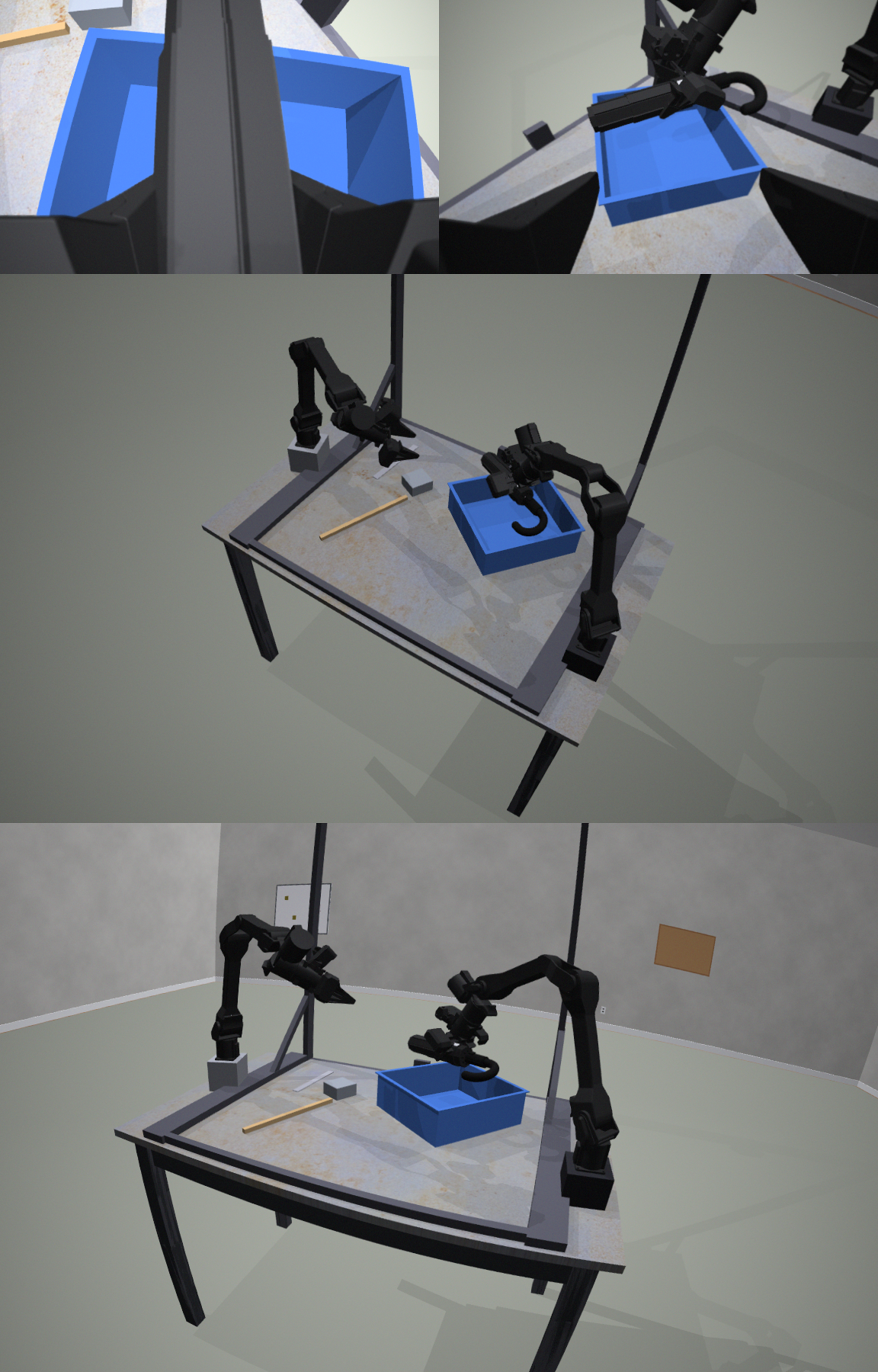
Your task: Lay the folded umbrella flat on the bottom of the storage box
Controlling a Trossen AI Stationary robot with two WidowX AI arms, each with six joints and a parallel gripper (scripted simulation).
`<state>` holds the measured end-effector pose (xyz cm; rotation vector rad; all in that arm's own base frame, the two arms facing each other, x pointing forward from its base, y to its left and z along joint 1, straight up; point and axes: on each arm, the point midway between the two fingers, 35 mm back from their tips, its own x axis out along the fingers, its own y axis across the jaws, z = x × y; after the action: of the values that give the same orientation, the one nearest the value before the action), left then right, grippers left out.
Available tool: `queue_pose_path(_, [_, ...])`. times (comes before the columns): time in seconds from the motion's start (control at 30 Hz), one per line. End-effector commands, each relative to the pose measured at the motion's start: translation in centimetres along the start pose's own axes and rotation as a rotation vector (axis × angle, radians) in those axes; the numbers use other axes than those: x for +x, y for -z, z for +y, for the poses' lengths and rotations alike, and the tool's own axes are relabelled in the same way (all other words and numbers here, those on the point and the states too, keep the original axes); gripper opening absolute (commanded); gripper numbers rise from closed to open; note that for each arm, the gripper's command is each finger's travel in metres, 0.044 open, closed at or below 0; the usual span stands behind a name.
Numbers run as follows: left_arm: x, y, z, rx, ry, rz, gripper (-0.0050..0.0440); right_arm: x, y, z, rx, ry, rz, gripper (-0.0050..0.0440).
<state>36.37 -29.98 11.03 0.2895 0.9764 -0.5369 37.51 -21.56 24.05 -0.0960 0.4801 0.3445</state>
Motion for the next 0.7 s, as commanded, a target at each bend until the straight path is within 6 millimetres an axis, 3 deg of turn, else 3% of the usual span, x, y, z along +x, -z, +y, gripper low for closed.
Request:
queue_pose_path(0.0, [-0.88,-3.64,-1.32,-0.020,-0.011,-0.058,-0.0050,-0.40,-0.91,-0.09,-0.035,-0.021,-0.014,0.0400])
queue_pose_path(0.2, [-0.50,-3.30,-1.23,-0.036,-0.022,-0.042,-0.0050,-0.37,-0.93,-0.05,-0.035,-0.022,-0.014,0.0400])
queue_pose_path(0.43, [-0.73,-3.66,-1.25,-0.176,-0.108,-0.055,-0.0050,-0.29,-0.71,0.01,-0.030,-0.025,-0.011,0.0400])
queue_pose_path(0.67, [-0.62,-3.55,-0.65,-0.468,-0.295,-0.059,-0.0050,-0.50,-0.97,0.24,-0.034,-0.019,-0.013,0.0400])
